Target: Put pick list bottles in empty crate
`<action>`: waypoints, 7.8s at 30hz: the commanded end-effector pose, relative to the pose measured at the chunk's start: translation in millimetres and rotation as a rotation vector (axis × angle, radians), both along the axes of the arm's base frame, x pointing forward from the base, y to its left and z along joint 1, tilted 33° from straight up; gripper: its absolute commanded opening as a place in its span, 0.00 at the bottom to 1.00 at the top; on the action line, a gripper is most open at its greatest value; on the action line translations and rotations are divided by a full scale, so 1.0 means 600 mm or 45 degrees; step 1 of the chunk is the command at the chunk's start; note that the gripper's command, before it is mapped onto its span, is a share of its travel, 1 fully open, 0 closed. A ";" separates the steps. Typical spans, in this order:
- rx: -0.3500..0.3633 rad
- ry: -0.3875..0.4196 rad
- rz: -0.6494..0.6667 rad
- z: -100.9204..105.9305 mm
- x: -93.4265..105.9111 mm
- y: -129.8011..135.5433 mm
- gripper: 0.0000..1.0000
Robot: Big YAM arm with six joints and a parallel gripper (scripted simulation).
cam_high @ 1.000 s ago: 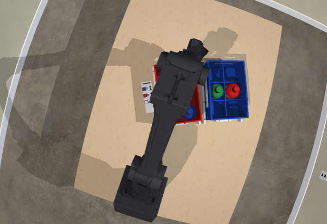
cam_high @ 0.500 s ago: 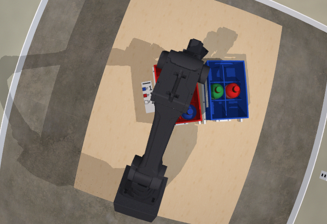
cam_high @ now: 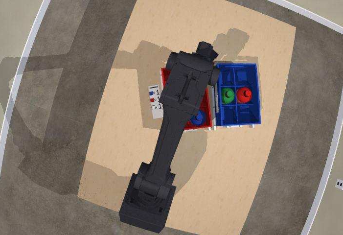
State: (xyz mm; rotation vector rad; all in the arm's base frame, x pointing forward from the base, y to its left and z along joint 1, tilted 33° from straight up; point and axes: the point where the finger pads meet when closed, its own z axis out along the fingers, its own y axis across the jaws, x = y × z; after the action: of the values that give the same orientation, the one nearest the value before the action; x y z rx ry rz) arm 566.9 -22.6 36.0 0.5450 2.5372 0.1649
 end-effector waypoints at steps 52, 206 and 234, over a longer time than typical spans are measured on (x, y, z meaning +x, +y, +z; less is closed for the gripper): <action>0.002 -0.074 -0.007 0.037 0.041 0.002 0.00; -0.001 -0.046 0.003 0.068 0.000 0.006 0.61; -0.005 -0.029 0.000 0.111 -0.049 -0.004 0.61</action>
State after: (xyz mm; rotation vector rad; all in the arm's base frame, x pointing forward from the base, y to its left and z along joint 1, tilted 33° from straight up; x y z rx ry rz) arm 539.5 -20.8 107.8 0.5423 2.5112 0.1691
